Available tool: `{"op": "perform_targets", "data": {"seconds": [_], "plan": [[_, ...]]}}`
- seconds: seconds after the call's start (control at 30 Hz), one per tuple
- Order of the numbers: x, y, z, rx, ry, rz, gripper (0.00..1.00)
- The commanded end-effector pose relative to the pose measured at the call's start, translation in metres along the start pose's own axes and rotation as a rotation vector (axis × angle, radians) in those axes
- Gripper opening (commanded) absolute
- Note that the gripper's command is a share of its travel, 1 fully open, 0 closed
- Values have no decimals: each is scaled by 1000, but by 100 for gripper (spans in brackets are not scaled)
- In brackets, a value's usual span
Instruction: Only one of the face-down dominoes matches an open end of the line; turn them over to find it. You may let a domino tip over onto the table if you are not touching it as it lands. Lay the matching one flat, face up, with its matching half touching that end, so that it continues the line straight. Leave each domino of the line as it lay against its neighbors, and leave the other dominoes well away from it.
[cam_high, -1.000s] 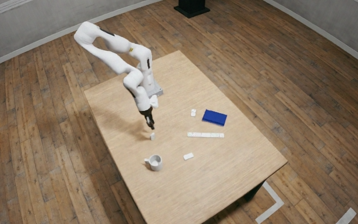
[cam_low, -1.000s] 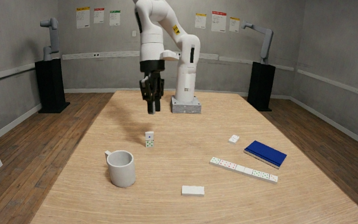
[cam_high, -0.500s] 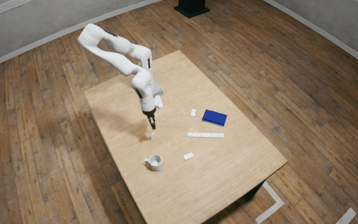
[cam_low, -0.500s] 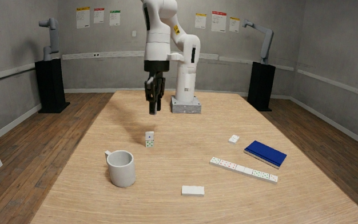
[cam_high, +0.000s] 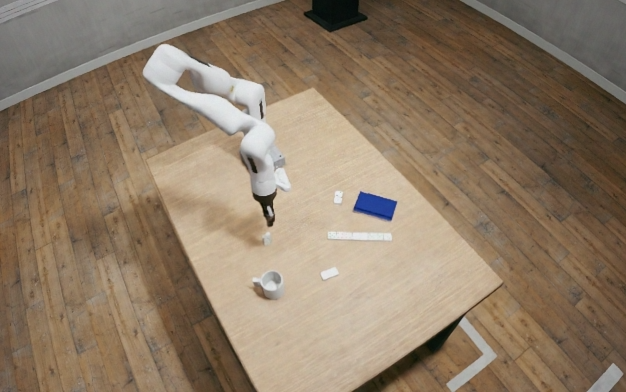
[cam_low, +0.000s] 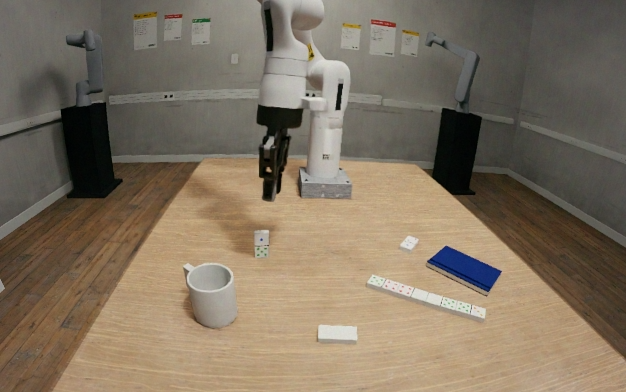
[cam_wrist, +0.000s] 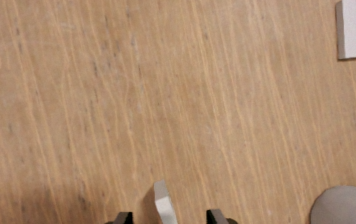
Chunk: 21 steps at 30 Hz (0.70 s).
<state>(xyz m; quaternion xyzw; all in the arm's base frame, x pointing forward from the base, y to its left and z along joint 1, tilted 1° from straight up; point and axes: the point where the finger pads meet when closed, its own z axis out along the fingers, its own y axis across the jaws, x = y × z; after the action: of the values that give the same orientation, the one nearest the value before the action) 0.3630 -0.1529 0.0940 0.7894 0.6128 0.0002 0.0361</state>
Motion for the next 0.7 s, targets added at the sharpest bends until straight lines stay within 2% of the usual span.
{"op": "perform_targets", "data": {"seconds": [0.0,0.67], "plan": [[1,1,1,12,-21,-28,49],[2,2,1,43,-70,-71,49]]}}
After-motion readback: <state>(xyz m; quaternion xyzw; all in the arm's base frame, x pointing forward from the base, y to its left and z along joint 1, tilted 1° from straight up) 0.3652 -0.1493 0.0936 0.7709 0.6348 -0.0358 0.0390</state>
